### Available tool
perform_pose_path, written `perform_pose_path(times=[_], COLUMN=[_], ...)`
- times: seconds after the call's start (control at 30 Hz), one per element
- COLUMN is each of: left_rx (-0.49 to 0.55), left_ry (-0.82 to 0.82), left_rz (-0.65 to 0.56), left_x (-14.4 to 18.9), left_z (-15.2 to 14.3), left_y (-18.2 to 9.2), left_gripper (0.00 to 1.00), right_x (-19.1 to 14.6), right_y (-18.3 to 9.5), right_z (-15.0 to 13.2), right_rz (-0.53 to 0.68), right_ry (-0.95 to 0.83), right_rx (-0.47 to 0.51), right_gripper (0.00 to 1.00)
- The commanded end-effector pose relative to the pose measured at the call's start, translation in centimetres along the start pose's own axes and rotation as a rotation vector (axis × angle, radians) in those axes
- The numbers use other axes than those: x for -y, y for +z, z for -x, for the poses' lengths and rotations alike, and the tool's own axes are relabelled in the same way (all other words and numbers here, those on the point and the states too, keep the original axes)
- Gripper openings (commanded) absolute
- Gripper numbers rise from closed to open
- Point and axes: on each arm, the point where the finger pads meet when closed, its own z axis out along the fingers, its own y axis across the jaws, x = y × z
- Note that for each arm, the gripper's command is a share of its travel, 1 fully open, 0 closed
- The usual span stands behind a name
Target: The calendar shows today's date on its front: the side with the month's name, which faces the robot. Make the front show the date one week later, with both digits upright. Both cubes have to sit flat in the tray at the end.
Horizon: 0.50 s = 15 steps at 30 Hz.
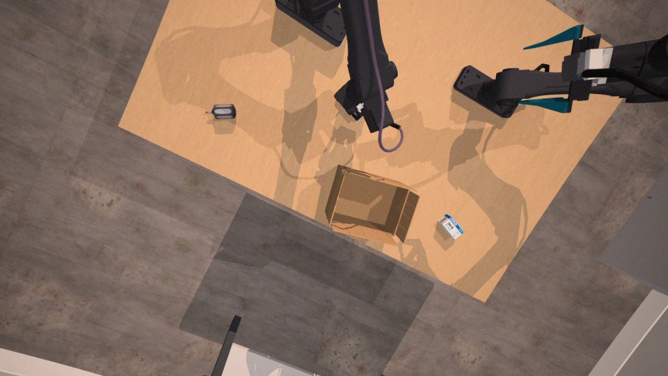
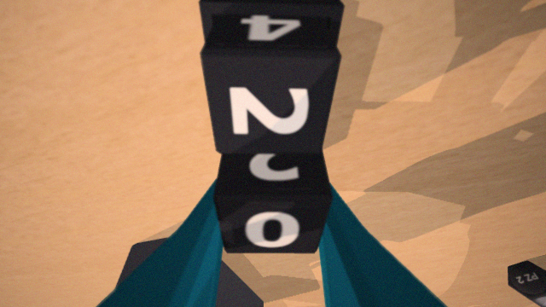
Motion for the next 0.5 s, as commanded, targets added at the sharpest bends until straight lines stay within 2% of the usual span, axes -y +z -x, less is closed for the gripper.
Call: perform_pose_path(times=[0.0, 0.47], left_rx=[-0.006, -0.006], left_ry=[0.000, 0.000], left_rz=[0.000, 0.000], left_x=[-0.01, -0.01], left_z=[0.18, 0.18], left_y=[-0.26, -0.26], left_gripper=[1.00, 1.00], right_x=[0.31, 0.10], right_y=[-0.80, -0.31], right_z=[1.32, 0.53], right_rz=[-0.016, -0.006], right_ry=[0.002, 0.001], right_rx=[0.038, 0.018], right_gripper=[0.35, 0.35])
